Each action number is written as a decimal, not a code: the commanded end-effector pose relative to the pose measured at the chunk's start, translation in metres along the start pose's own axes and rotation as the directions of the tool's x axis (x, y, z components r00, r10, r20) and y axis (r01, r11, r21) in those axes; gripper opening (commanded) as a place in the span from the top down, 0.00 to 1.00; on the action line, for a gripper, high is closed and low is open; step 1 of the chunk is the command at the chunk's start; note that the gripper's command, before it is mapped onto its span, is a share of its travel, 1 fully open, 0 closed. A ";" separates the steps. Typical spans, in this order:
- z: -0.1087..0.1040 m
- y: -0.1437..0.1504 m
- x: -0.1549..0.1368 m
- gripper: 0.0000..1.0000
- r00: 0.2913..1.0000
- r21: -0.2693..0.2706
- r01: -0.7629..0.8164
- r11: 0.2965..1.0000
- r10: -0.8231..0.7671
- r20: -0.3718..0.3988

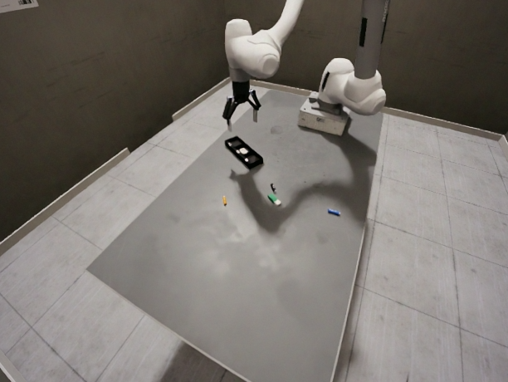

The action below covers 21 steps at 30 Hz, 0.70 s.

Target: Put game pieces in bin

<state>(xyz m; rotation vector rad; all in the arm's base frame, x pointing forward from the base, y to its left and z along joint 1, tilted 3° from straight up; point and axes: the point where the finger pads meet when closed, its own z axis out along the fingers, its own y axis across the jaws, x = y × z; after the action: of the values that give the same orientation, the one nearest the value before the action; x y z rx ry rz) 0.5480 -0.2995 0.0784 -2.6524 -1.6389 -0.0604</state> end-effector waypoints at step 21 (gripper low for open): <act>-0.042 0.000 0.000 0.00 1.000 0.000 0.000 1.000 0.000 0.000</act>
<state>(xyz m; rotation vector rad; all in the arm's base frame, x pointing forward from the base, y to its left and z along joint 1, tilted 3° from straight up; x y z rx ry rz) 0.5469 -0.3011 0.1192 -2.6514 -1.6384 -0.0592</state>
